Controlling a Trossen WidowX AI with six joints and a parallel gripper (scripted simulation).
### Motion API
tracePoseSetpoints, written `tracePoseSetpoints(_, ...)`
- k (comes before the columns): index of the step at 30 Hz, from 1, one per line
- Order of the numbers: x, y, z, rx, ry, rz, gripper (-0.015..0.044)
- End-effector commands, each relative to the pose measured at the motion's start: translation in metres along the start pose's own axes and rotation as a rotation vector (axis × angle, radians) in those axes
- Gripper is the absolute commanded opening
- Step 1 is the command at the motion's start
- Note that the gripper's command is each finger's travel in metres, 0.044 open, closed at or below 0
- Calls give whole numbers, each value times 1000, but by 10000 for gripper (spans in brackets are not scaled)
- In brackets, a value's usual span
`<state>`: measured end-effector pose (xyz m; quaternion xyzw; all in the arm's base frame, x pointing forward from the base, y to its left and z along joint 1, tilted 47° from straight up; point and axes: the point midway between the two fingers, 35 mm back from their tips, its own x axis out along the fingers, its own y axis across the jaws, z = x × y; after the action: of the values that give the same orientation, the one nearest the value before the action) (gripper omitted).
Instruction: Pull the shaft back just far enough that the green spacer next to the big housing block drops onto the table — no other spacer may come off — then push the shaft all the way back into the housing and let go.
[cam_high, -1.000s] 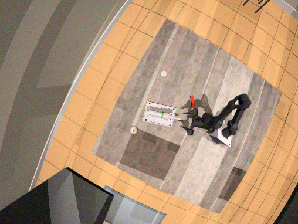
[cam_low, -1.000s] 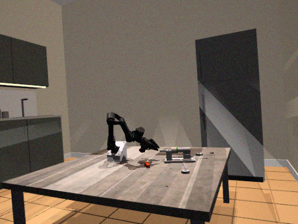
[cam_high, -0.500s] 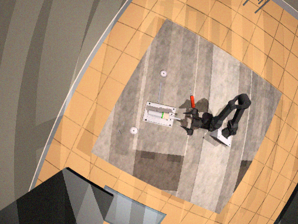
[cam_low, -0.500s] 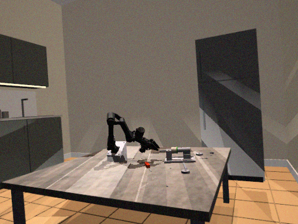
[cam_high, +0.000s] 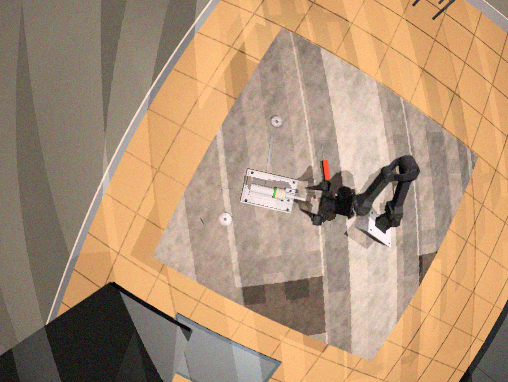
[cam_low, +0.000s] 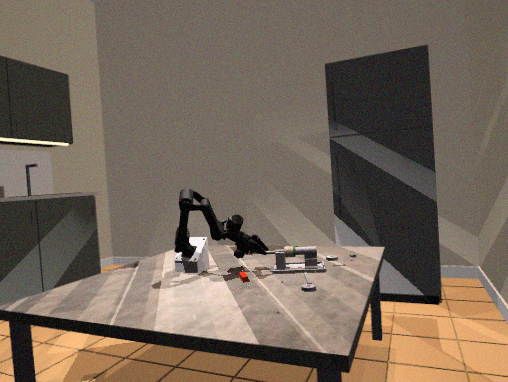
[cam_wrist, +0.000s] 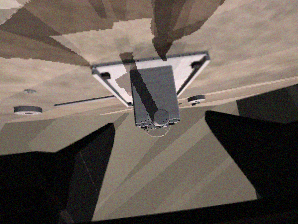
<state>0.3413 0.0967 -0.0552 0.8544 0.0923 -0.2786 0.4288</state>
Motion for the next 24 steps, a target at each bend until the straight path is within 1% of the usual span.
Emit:
tracePoseSetpoints(1,7,0,0,-1,3,-3,440)
tracePoseSetpoints(10,21,0,1,-1,3,-2,440)
tracePoseSetpoints(24,21,0,1,-1,3,-2,440)
